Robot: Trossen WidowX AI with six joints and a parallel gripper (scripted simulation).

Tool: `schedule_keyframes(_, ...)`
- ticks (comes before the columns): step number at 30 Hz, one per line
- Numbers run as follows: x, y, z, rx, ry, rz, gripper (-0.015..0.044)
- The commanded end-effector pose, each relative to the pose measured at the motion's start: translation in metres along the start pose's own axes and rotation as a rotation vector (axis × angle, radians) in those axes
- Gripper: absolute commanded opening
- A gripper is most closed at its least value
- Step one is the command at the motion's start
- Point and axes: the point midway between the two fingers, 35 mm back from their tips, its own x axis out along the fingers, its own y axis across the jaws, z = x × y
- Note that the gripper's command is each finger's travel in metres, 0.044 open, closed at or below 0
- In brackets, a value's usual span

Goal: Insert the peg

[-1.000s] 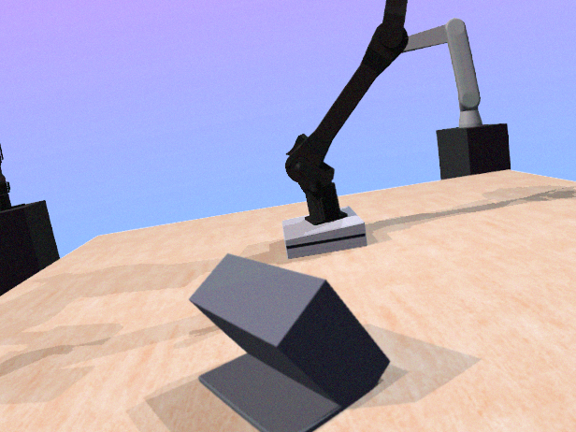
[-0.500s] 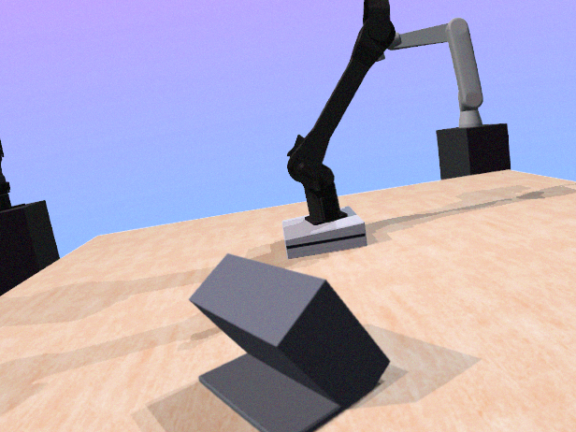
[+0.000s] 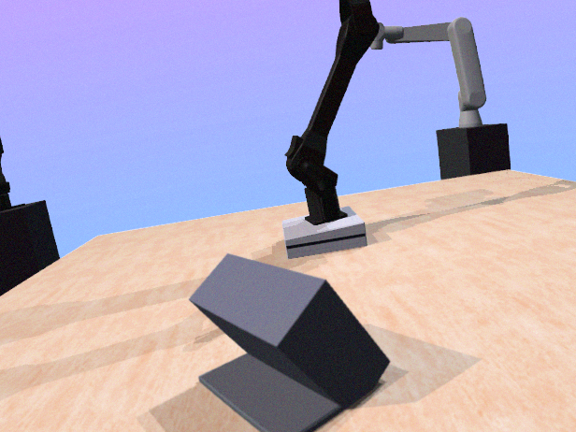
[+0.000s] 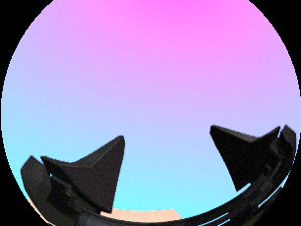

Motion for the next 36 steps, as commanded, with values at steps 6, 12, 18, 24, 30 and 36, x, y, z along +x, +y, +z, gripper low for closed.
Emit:
schedule_keyframes(6, 0.007, -0.044, -0.036, 0.016, 0.019, -0.071, 0.0440)
schedule_keyframes(12, 0.014, -0.070, -0.069, 0.033, 0.056, -0.110, 0.0440)
schedule_keyframes(18, 0.022, -0.089, -0.107, 0.043, 0.109, -0.139, 0.0440)
schedule_keyframes(24, 0.025, -0.096, -0.125, 0.038, 0.143, -0.152, 0.0440)
schedule_keyframes(30, 0.029, -0.106, -0.163, 0.009, 0.225, -0.174, 0.0440)
schedule_keyframes(36, 0.032, -0.112, -0.204, -0.028, 0.323, -0.180, 0.0440)
